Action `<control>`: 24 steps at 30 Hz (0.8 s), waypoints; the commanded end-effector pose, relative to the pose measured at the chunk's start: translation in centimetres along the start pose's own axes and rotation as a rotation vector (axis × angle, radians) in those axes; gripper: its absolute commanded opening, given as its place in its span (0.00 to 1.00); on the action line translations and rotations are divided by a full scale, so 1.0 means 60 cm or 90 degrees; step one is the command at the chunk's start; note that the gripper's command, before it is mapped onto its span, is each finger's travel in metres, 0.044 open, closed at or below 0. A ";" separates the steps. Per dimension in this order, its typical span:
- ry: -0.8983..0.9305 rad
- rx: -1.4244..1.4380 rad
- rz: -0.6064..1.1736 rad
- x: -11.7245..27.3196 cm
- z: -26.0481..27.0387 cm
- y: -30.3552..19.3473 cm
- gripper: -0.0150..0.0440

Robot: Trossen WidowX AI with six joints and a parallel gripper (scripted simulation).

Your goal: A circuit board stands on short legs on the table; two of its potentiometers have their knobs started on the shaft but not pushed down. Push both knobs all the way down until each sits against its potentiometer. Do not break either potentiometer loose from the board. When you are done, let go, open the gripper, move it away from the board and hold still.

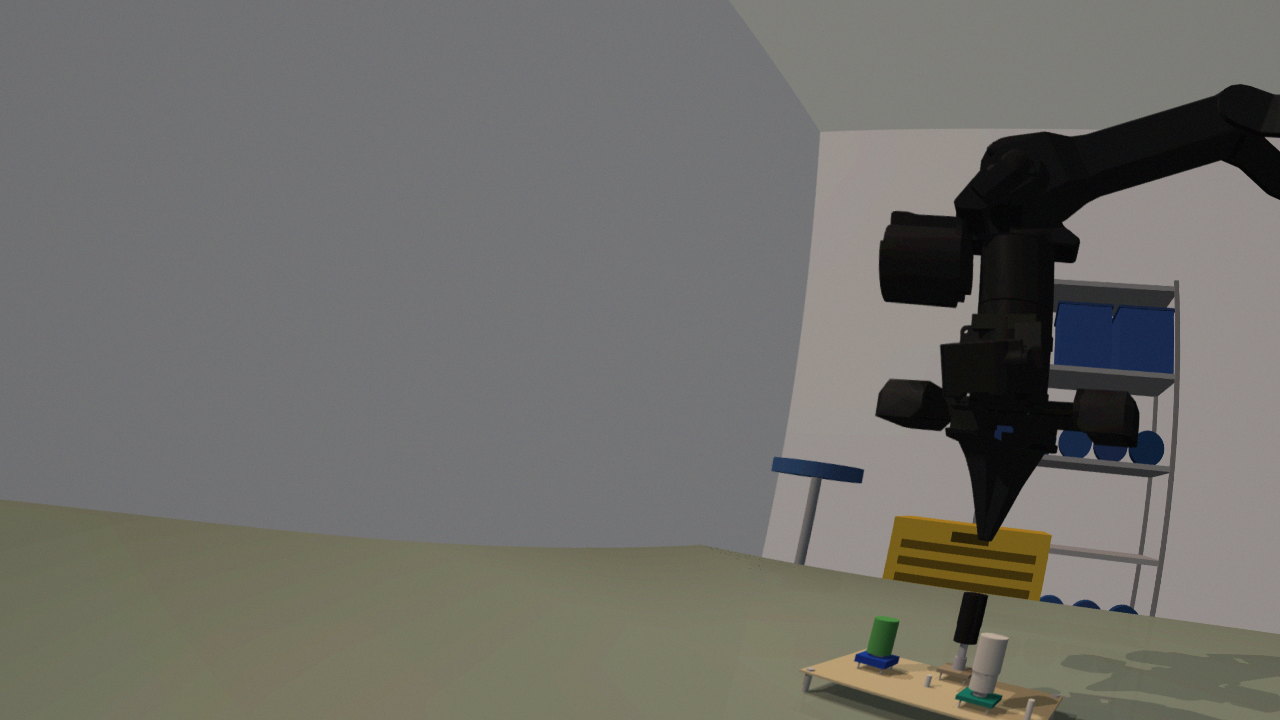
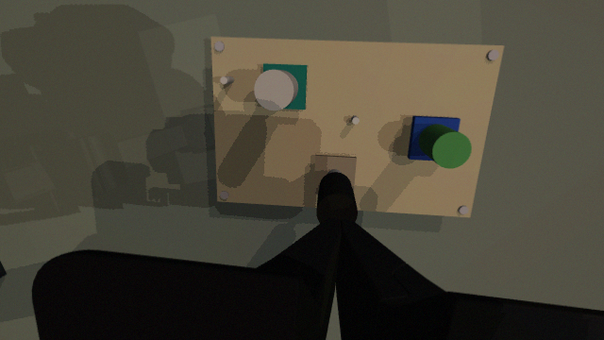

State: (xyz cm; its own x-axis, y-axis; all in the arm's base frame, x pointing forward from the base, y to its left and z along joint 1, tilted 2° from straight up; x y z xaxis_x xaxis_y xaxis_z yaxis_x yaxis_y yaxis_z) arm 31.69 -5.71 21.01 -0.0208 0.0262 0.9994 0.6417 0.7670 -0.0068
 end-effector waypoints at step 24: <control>0.014 0.374 0.004 -0.018 -0.010 -0.013 0.25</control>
State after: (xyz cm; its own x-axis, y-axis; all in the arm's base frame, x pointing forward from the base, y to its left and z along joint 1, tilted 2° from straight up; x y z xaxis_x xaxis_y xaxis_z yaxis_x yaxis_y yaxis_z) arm 31.72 -6.65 21.37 -0.0082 0.0241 0.9997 0.1185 0.9927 -0.0230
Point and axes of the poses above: the point midway between the two fingers, 35 mm back from their tips, its own x axis back along the fingers, its own z axis across the jaws, y = z × x, the point moved 9 cm from there along x, back along the fingers, and after that the axes turned 14 degrees about -x, right-handed, at the moved point
